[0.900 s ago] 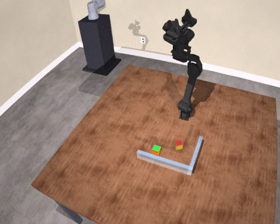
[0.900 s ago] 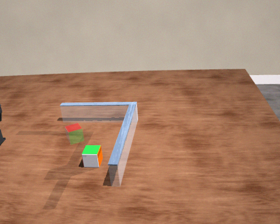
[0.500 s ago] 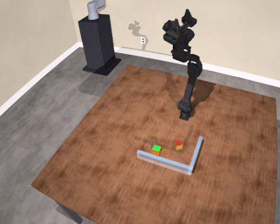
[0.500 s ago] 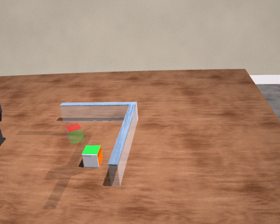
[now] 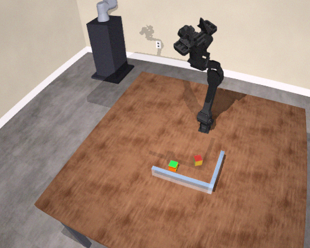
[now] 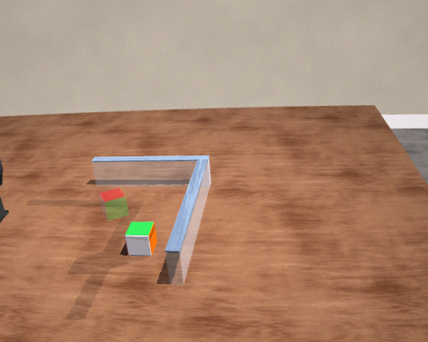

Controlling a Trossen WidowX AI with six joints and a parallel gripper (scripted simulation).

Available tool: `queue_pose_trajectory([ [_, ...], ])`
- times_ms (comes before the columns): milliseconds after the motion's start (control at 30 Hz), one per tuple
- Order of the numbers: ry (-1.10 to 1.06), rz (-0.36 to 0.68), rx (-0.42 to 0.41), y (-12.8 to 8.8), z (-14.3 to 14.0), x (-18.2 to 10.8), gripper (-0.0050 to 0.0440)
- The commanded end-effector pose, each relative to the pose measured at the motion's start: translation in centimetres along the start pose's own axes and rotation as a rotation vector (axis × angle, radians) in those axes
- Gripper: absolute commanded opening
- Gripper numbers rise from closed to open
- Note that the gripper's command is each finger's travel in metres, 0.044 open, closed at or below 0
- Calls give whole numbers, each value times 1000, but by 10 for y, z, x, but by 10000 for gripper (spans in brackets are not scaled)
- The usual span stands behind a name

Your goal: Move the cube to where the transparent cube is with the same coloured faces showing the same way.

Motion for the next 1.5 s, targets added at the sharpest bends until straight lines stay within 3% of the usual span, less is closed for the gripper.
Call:
queue_pose_trajectory([
  [0,-162,86,-169,-3,-49,-23,280],
  [133,-370,234,-332,-15,-97,-49,280],
  [200,-370,234,-332,-15,-97,-49,280],
  [433,-728,620,-550,-54,-179,-95,280],
  [567,-892,876,-602,-84,-214,-118,280],
  [700,-1029,1162,-598,-119,-244,-139,280],
  [767,-1029,1162,-598,-119,-244,-139,280],
  [967,-1172,1686,-446,-185,-279,-170,280],
  [1167,-1172,2137,-136,-246,-294,-190,280],
  [1267,-1118,2334,82,-276,-295,-197,280],
  [1333,-1118,2334,82,-276,-295,-197,280],
  [1400,-1053,2476,333,-300,-294,-201,280],
  [1467,-951,2571,519,-321,-291,-204,280],
])
Point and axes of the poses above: the point midway between the two fingers, 35 mm back from their tips, its own y axis out along the fingers, its own z axis across the jaws, x = y × z, the point moved 7 cm from there along -y, back along the fingers, and after that the axes turned 9 degrees about -y, right-handed, at the moved point
